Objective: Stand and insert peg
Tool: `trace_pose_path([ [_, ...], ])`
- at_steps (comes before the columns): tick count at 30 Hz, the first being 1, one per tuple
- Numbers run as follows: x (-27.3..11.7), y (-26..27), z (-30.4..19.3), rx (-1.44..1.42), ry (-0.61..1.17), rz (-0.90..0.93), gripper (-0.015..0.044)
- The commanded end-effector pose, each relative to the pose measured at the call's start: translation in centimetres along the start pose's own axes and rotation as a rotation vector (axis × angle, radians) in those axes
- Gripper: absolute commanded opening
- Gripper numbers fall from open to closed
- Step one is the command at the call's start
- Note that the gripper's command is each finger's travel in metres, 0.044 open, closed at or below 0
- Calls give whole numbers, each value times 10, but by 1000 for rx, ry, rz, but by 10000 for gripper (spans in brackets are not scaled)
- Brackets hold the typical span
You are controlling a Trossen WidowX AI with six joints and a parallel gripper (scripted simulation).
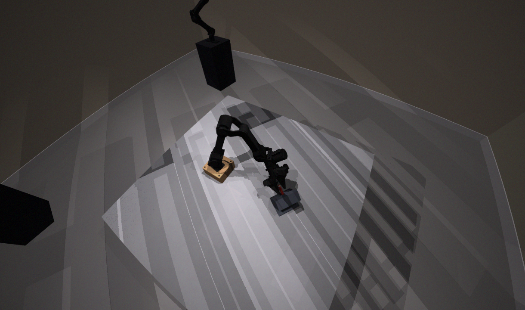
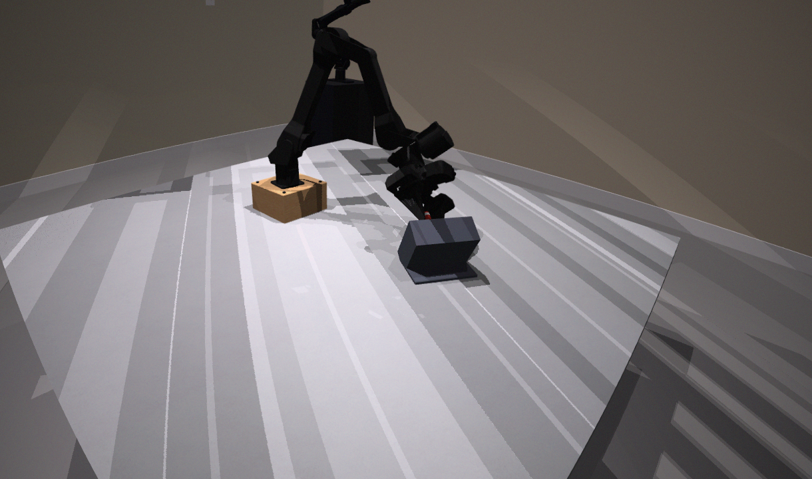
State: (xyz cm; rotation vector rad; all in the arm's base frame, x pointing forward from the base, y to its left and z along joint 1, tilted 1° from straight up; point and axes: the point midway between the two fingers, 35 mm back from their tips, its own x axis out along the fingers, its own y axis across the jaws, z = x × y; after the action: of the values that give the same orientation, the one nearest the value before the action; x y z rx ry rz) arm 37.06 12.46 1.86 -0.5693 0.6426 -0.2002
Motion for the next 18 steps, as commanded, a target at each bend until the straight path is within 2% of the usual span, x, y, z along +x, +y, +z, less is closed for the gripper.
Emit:
trace_pose_path([
  [1, -4, 0, 1, 4, 0, 0, 440],
  [18, -32, 5, 2, 1, 13, 8, 440],
])
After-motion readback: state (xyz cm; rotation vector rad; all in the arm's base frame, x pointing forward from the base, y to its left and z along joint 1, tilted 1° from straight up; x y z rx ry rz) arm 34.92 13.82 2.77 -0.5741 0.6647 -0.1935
